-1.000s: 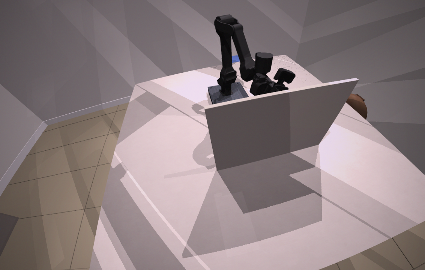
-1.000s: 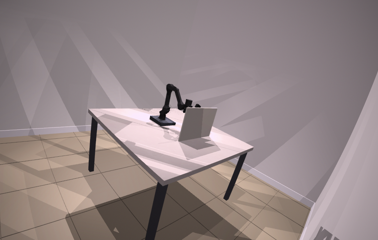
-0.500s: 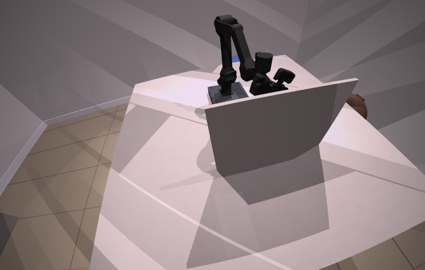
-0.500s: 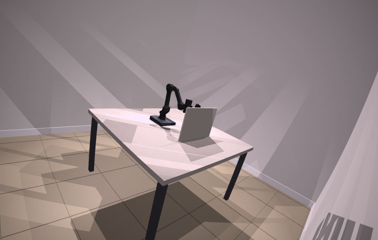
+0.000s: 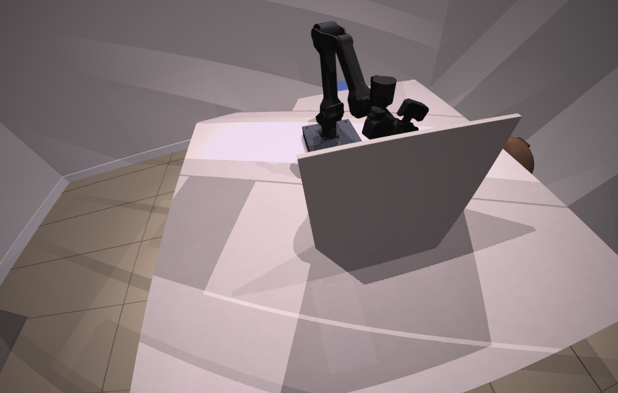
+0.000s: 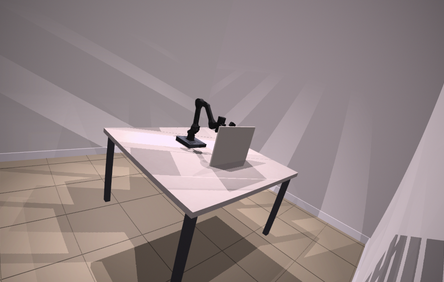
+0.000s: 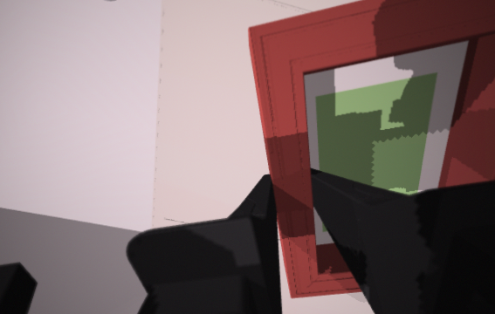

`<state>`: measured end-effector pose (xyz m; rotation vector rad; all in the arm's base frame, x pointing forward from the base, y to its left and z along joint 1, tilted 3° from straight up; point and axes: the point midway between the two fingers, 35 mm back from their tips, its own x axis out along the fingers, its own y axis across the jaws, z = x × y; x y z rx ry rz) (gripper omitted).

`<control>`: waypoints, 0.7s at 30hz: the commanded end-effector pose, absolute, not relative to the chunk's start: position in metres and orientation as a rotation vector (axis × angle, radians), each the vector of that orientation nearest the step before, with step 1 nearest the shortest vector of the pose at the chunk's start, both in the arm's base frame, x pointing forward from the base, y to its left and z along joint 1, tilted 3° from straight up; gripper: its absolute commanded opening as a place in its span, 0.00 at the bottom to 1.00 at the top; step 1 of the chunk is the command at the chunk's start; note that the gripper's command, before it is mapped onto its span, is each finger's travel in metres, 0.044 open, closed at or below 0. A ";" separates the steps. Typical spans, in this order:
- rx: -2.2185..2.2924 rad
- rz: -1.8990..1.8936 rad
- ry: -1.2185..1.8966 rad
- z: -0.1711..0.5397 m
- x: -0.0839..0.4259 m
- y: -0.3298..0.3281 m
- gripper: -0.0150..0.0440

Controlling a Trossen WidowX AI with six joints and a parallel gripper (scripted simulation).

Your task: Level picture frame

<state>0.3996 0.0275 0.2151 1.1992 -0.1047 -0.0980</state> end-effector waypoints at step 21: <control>1.206 -0.087 -0.116 0.221 0.399 0.023 0.25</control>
